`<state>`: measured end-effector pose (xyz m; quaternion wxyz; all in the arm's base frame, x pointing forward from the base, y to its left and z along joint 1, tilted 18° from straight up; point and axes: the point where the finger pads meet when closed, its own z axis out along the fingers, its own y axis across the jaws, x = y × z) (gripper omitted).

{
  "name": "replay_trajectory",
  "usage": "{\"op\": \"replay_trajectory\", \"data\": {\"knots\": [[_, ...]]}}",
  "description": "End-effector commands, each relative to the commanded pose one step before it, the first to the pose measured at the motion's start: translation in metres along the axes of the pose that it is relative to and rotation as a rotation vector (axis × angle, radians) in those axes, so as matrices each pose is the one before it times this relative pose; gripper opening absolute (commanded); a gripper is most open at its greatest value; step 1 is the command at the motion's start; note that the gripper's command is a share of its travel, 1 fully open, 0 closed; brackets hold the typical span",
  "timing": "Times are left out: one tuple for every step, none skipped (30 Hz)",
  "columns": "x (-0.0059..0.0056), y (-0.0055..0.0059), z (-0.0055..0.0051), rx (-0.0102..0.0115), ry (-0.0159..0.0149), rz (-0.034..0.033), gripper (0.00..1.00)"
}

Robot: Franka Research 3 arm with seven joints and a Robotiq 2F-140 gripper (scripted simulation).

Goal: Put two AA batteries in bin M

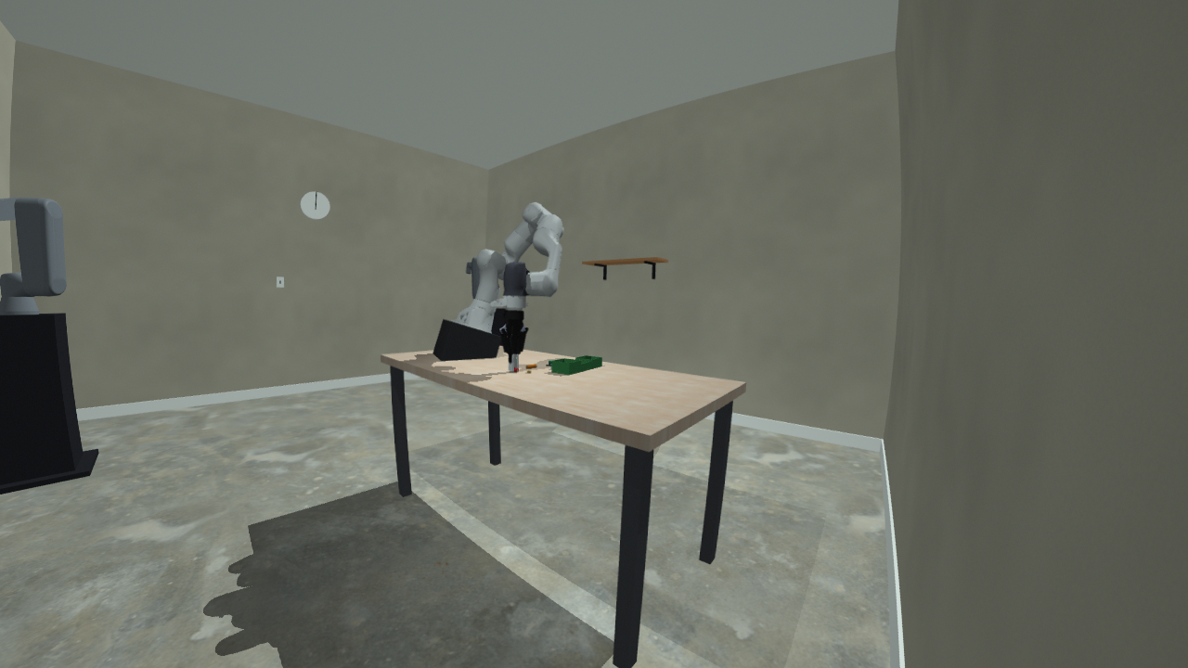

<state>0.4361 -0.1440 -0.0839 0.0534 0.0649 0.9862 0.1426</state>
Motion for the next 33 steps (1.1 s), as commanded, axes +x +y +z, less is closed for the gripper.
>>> {"op": "replay_trajectory", "data": {"knots": [[-0.00094,-0.00039,-0.01008,0.00070,-0.00157,0.00188,0.05],[0.00000,0.00000,-0.00333,0.00000,0.00000,0.00000,0.05],[0.00000,0.00000,-0.00333,0.00000,0.00000,0.00000,0.05],[0.00000,0.00000,-0.00333,0.00000,0.00000,0.00000,0.05],[0.00000,0.00000,-0.00333,0.00000,0.00000,0.00000,0.05],[0.00000,0.00000,-0.00333,0.00000,0.00000,0.00000,0.05],[0.00000,0.00000,-0.00333,0.00000,0.00000,0.00000,0.05],[0.00000,0.00000,-0.00333,0.00000,0.00000,0.00000,0.05],[0.00000,0.00000,-0.00333,0.00000,0.00000,0.00000,0.05],[0.00000,0.00000,-0.00333,0.00000,0.00000,0.00000,0.05],[0.00000,0.00000,0.00000,0.00000,0.00000,0.00000,0.05],[0.00000,0.00000,0.00000,0.00000,0.00000,0.00000,0.05],[0.00000,0.00000,-0.00333,0.00000,0.00000,0.00000,0.05],[0.00000,0.00000,-0.00333,0.00000,0.00000,0.00000,0.05],[0.00000,0.00000,-0.00333,0.00000,0.00000,0.00000,0.05],[0.00000,0.00000,-0.00333,0.00000,0.00000,0.00000,0.05],[0.00000,0.00000,-0.00333,0.00000,0.00000,0.00000,0.05],[0.00000,0.00000,0.00000,0.00000,0.00000,0.00000,0.05],[0.00000,0.00000,0.00000,0.00000,0.00000,0.00000,0.05],[0.00000,0.00000,0.00000,0.00000,0.00000,0.00000,0.05],[0.00000,0.00000,0.00000,0.00000,0.00000,0.00000,0.05],[0.00000,0.00000,0.00000,0.00000,0.00000,0.00000,0.05],[0.00000,0.00000,0.00000,0.00000,0.00000,0.00000,0.05],[0.00000,0.00000,0.00000,0.00000,0.00000,0.00000,0.05],[0.00000,0.00000,0.00000,0.00000,0.00000,0.00000,0.05],[0.00000,0.00000,0.00000,0.00000,0.00000,0.00000,0.05],[0.00000,0.00000,0.00000,0.00000,0.00000,0.00000,0.05],[0.00000,0.00000,0.00000,0.00000,0.00000,0.00000,0.05],[0.00000,0.00000,0.00000,0.00000,0.00000,0.00000,0.05],[0.00000,0.00000,0.00000,0.00000,0.00000,0.00000,0.05],[0.00000,0.00000,0.00000,0.00000,0.00000,0.00000,0.05],[0.00000,0.00000,0.00000,0.00000,0.00000,0.00000,0.05],[0.00000,0.00000,0.00000,0.00000,0.00000,0.00000,0.05]]}}
